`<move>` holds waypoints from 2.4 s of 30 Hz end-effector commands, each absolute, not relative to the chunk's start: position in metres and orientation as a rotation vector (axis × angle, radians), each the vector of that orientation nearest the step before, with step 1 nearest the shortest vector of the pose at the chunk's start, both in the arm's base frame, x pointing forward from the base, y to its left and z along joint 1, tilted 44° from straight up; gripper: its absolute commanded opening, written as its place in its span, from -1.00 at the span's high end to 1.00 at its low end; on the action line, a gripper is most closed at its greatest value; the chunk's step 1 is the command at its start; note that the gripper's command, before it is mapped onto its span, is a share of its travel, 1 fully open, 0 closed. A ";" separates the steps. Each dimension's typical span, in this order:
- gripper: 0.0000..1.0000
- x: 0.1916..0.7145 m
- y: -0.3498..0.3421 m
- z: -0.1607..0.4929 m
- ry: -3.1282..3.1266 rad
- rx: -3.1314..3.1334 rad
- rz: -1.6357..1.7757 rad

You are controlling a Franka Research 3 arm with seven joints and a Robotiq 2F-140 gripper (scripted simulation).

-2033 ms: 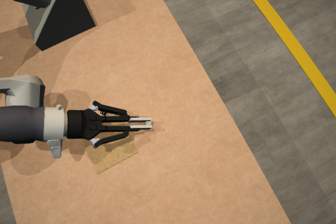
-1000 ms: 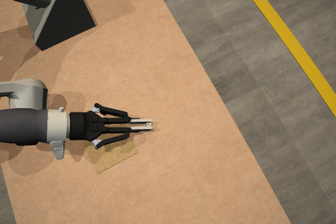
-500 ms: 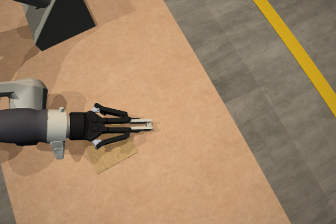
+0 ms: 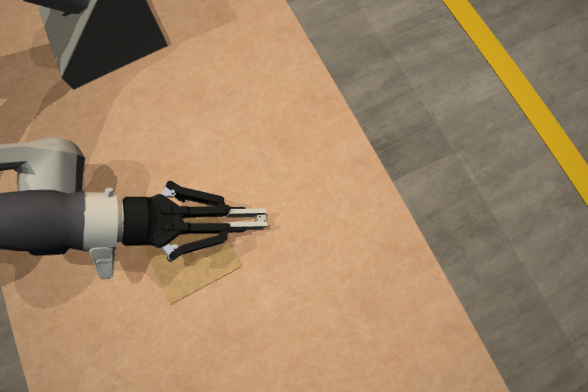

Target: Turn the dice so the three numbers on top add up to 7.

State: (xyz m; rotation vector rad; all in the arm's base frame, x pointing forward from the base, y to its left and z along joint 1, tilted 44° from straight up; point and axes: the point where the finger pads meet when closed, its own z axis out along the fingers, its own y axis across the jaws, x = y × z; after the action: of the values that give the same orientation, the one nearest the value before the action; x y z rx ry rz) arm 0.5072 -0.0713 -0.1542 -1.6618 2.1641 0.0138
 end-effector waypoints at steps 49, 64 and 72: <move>0.87 0.507 -0.077 -0.160 2.167 -1.655 0.018; 0.87 0.507 -0.077 -0.160 2.167 -1.655 0.018; 0.87 0.507 -0.077 -0.160 2.167 -1.655 0.018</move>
State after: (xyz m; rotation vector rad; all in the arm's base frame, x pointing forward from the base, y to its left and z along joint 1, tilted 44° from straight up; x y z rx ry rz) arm 0.5069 -0.0767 -0.1596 -1.6623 2.1636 0.0138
